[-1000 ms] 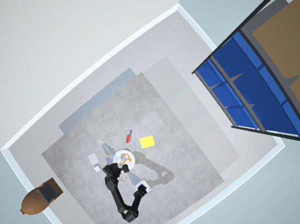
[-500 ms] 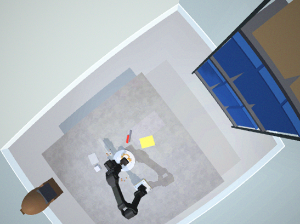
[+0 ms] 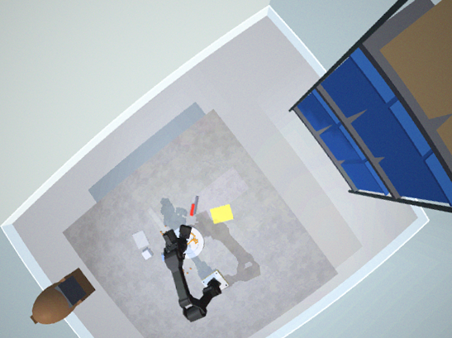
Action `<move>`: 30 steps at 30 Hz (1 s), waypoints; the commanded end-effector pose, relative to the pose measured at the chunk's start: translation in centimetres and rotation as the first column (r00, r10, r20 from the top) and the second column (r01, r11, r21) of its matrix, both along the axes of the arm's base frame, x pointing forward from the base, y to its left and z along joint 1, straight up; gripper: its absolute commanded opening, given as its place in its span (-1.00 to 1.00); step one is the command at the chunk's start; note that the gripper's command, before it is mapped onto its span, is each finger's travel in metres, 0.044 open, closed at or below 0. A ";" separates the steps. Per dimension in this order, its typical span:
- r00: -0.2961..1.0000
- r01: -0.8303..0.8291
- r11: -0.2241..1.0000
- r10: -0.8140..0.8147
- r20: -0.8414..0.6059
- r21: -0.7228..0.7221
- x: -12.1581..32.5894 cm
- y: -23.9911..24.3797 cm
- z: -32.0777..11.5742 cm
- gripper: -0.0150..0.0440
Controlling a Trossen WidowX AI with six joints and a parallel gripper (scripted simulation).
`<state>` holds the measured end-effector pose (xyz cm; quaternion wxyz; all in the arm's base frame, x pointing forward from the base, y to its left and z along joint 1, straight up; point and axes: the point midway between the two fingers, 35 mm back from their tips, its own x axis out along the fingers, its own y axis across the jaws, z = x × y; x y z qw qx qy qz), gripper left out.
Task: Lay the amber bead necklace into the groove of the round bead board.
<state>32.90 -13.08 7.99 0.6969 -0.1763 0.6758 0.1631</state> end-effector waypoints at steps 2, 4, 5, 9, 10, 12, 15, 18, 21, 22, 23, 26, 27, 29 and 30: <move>0.996 -0.084 0.996 0.083 -0.007 -0.005 0.2 -0.8 0.0 -0.08; 0.996 -0.084 0.996 0.083 -0.007 -0.005 0.2 -0.8 0.0 -0.08; 0.996 -0.084 0.996 0.083 -0.007 -0.005 0.2 -0.8 0.0 -0.08; 0.996 -0.084 0.996 0.083 -0.007 -0.005 0.2 -0.8 -1.1 -0.08; 0.996 -0.084 0.996 0.083 -0.007 -0.005 0.2 -0.8 -1.5 -0.08; 0.997 -0.077 0.997 0.077 0.003 -0.005 0.3 -0.7 -0.6 -0.08; 0.997 -0.077 0.997 0.077 0.003 -0.005 0.3 -0.8 -0.8 -0.08; 0.997 -0.078 0.997 0.078 0.002 -0.005 0.3 -0.8 -1.1 -0.08; 0.997 -0.079 0.997 0.079 0.000 -0.005 0.3 -0.8 -1.6 -0.08; 0.997 -0.079 0.997 0.079 0.000 -0.005 0.3 -0.8 -1.8 -0.08; 0.997 -0.080 0.997 0.080 -0.001 -0.005 0.3 -0.8 -2.0 -0.08; 0.997 -0.081 0.997 0.081 -0.002 -0.005 0.3 -0.8 -2.4 -0.08; 0.997 -0.081 0.997 0.081 -0.002 -0.005 0.3 -0.8 -2.6 -0.08; 0.997 -0.081 0.997 0.081 -0.003 -0.005 0.3 -0.8 -2.9 -0.08; 0.997 -0.082 0.997 0.082 -0.004 -0.005 0.3 -0.8 -3.1 -0.08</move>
